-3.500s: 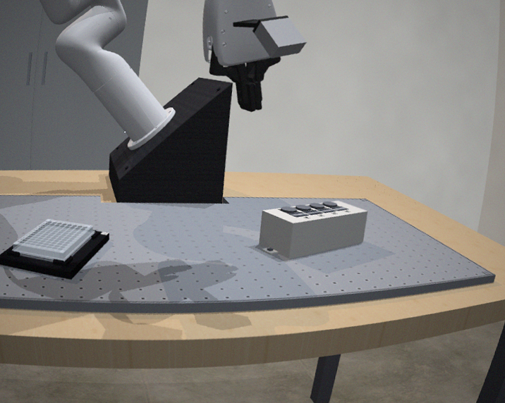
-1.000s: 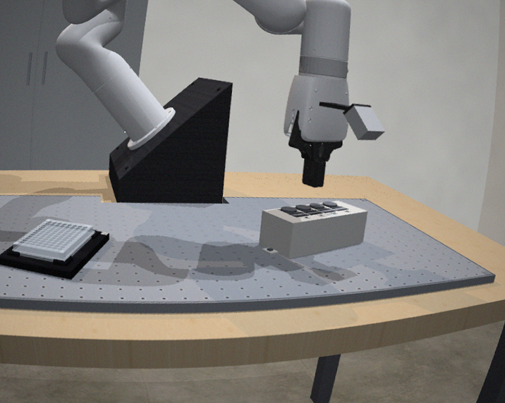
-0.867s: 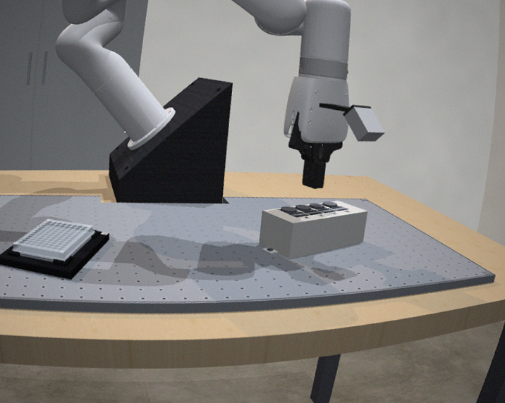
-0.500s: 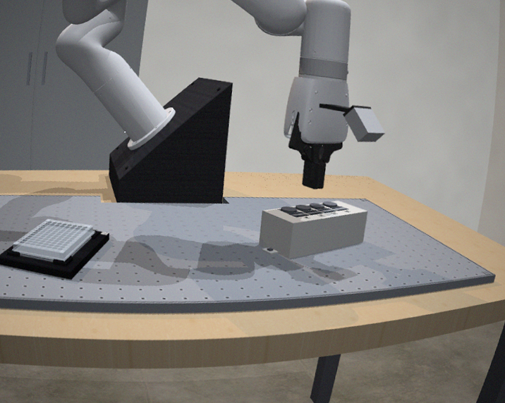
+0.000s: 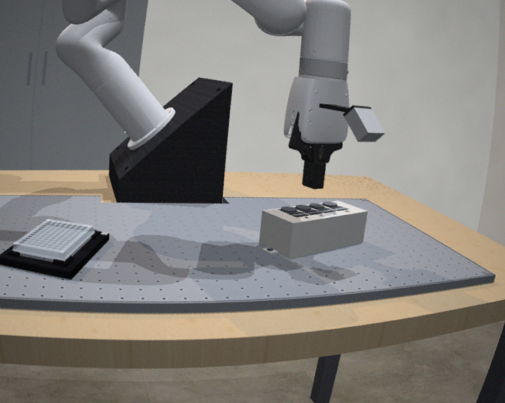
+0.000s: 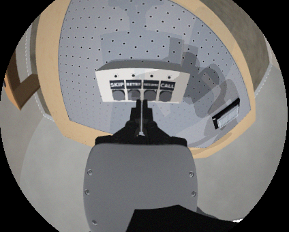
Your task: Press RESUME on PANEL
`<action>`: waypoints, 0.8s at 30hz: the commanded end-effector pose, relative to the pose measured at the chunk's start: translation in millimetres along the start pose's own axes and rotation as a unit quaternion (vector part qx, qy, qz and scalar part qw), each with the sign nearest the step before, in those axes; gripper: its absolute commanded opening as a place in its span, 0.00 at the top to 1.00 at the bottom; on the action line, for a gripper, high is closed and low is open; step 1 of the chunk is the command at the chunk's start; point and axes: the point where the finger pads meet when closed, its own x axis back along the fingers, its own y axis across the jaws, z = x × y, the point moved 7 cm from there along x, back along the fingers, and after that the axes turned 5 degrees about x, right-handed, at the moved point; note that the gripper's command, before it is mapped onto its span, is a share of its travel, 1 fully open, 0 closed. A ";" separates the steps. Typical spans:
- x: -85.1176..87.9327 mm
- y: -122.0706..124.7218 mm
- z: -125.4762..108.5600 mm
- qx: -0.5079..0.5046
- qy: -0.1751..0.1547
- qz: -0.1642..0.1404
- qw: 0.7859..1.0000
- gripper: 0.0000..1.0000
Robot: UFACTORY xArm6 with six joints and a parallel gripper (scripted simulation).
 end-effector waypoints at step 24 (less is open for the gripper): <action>10.6 4.4 -0.2 -0.001 0.002 0.001 1.000 1.00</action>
